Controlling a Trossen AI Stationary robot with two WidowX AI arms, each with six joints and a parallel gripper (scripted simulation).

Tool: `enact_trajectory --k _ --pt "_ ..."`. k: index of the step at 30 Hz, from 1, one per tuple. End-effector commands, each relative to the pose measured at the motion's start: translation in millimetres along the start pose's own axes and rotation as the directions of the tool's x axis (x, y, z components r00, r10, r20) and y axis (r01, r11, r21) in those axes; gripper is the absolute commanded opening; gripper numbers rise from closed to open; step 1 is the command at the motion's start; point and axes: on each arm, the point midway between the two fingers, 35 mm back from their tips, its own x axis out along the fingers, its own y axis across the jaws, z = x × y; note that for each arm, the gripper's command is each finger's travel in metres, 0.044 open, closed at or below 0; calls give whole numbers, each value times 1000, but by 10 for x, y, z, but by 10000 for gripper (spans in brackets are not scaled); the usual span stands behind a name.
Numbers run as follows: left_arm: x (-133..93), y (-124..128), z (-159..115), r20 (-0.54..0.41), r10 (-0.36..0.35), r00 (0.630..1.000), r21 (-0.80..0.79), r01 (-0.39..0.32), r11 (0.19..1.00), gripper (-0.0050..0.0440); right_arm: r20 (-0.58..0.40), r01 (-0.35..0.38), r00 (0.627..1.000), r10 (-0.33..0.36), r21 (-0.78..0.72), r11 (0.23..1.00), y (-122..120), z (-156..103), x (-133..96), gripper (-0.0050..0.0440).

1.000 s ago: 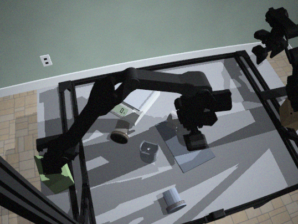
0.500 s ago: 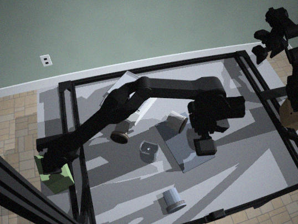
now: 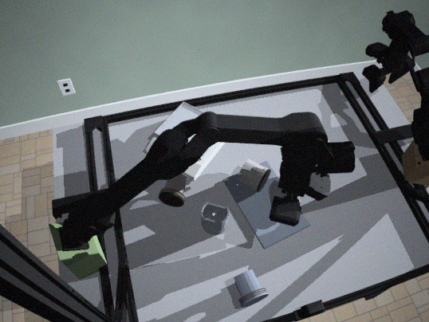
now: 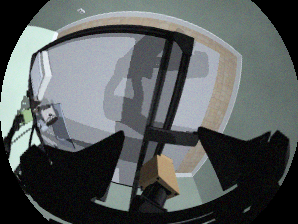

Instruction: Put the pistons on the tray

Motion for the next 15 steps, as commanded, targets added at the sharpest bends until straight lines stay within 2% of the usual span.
enact_trajectory --k 1,15 --pt "-26 -1 13 3 14 1000 78 -15 997 158 1 -2 1000 2 -1 1000 4 1 0 440" --pt "-26 -1 13 0 62 998 409 -56 911 158 1 -2 1000 2 -1 1000 4 1 0 440"
